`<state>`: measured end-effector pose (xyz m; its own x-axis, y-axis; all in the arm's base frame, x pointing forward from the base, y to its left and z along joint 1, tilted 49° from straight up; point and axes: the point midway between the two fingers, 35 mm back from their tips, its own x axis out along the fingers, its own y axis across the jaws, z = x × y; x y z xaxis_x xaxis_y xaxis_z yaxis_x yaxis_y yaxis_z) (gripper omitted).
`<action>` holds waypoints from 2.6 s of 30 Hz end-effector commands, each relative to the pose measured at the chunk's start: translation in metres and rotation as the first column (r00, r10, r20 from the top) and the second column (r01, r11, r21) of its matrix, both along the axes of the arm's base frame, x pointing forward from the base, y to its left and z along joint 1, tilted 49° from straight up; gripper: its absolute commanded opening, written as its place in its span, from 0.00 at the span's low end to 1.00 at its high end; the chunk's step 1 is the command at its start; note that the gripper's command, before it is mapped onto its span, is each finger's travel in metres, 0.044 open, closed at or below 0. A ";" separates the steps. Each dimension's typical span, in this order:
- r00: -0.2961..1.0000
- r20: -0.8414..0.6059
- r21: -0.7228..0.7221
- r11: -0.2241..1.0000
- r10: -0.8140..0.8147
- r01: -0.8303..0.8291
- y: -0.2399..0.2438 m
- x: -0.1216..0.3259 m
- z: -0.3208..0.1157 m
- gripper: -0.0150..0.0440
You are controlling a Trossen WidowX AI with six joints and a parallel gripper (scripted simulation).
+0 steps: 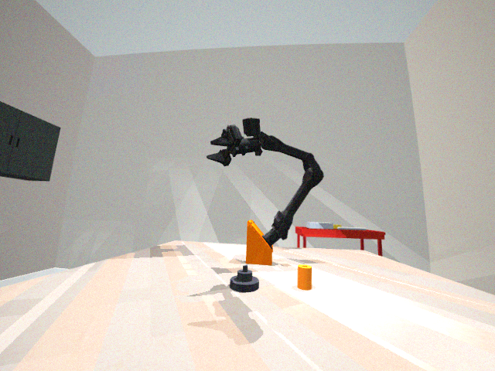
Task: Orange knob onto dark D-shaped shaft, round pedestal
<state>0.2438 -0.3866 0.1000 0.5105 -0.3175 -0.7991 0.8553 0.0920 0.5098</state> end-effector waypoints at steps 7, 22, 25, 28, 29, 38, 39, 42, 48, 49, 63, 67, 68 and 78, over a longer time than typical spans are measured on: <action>0.797 -0.018 0.171 0.787 0.604 -0.593 0.155 0.070 -0.006 1.00; -0.006 0.264 0.288 -0.084 0.965 -0.954 0.396 0.049 0.034 1.00; -0.080 0.301 0.282 -0.169 0.950 -0.944 0.415 0.041 0.040 1.00; -0.080 0.301 0.282 -0.169 0.950 -0.944 0.415 0.041 0.040 1.00; -0.080 0.301 0.282 -0.169 0.950 -0.944 0.415 0.041 0.040 1.00; -0.081 0.302 0.281 -0.169 0.950 -0.945 0.442 0.043 0.016 1.00; -0.081 0.302 0.281 -0.169 0.950 -0.945 0.444 0.044 0.013 1.00; -0.081 0.302 0.281 -0.169 0.950 -0.945 0.452 0.044 0.006 1.00; -0.081 0.301 0.281 -0.169 0.950 -0.945 0.456 0.045 0.002 1.00; -0.081 0.301 0.281 -0.169 0.950 -0.945 0.457 0.045 0.001 1.00; -0.080 0.299 0.280 -0.168 0.951 -0.945 0.473 0.047 -0.015 1.00; -0.080 0.300 0.280 -0.168 0.951 -0.945 0.478 0.047 -0.019 1.00; -0.080 0.300 0.280 -0.168 0.951 -0.945 0.479 0.047 -0.020 1.00; -0.081 0.302 0.280 -0.169 0.950 -0.945 0.492 0.046 -0.030 1.00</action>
<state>0.2917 0.1003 0.0733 0.0104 0.7441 -0.6680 0.0002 0.6680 0.7442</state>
